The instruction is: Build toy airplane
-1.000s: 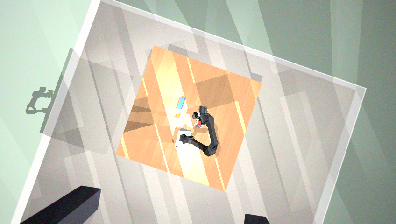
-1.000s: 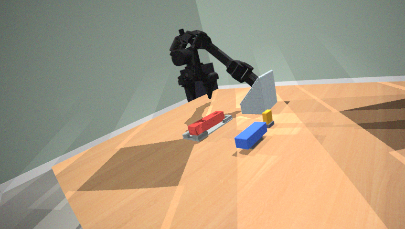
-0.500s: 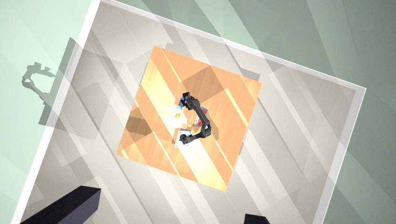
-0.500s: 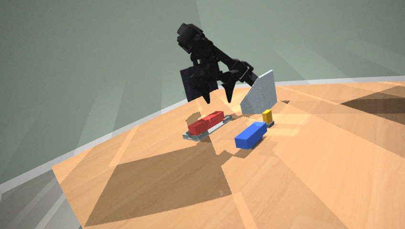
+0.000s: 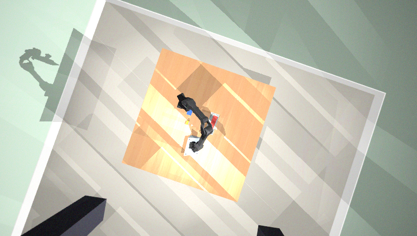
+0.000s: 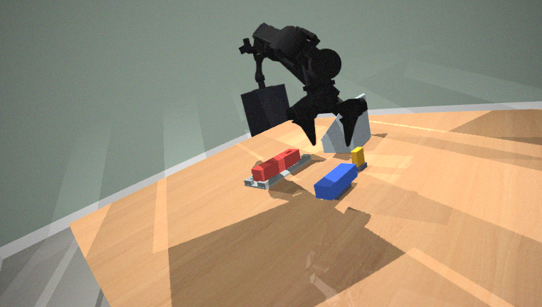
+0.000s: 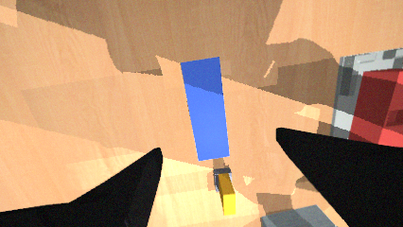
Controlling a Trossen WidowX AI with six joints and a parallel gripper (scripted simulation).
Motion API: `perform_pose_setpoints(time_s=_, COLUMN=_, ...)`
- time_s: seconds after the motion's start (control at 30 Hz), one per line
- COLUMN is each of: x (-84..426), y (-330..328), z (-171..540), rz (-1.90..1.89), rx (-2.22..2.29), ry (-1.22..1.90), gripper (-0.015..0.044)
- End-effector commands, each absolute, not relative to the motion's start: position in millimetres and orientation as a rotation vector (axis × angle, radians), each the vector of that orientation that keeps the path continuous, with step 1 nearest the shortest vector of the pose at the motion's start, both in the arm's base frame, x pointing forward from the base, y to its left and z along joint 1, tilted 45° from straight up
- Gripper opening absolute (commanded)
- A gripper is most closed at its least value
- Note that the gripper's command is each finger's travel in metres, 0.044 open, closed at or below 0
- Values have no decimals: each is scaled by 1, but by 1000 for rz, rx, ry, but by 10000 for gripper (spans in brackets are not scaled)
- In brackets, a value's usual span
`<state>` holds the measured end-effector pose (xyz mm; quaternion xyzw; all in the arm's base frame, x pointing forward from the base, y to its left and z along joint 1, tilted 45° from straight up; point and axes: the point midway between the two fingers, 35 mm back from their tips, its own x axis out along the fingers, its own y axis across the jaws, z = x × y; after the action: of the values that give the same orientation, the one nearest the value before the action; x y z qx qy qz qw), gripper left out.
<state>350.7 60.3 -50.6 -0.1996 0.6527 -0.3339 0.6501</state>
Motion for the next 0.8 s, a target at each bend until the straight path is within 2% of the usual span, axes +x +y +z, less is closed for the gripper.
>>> perform_pose_setpoints(time_s=0.0, x=352, y=48, z=-65, rz=-760, rx=-446, ry=1477, gripper=440)
perform_pose_setpoints(time_s=0.77, x=348, y=11, z=-103, rz=-762, rx=-448, ry=1476, gripper=440)
